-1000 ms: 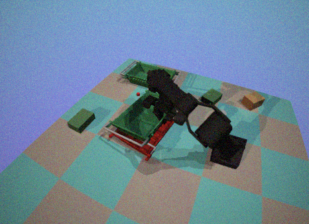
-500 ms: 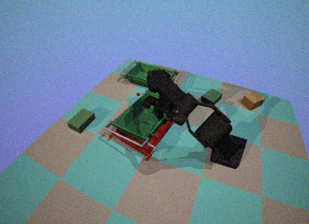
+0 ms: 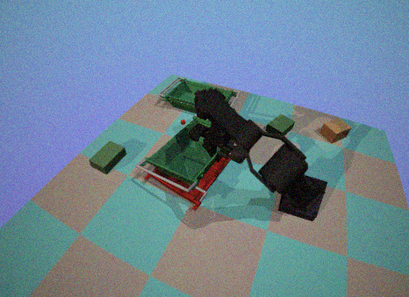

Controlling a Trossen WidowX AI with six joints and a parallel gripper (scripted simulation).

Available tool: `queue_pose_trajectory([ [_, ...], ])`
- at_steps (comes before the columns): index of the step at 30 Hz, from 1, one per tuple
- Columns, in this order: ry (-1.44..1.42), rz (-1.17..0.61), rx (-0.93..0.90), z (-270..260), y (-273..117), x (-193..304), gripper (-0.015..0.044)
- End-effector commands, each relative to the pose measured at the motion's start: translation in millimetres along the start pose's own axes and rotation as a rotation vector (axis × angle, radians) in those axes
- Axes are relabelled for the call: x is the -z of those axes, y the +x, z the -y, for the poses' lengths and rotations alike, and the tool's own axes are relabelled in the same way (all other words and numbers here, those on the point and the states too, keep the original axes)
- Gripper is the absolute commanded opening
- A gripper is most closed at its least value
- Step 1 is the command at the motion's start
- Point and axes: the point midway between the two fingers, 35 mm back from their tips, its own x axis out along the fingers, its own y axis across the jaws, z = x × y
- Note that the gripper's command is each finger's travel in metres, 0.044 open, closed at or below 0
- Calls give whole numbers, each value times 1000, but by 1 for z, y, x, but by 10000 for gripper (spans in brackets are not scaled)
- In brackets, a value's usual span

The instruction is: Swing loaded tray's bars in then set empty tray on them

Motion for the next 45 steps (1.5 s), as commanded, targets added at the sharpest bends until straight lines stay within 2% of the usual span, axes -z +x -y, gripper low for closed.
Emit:
queue_pose_trajectory([
  [1,0,-2,28,5,7,3,0],
  [19,0,0,1,0,1,0,0],
  [29,0,-2,28,8,15,4,0],
  [45,0,-2,28,8,16,4,0],
])
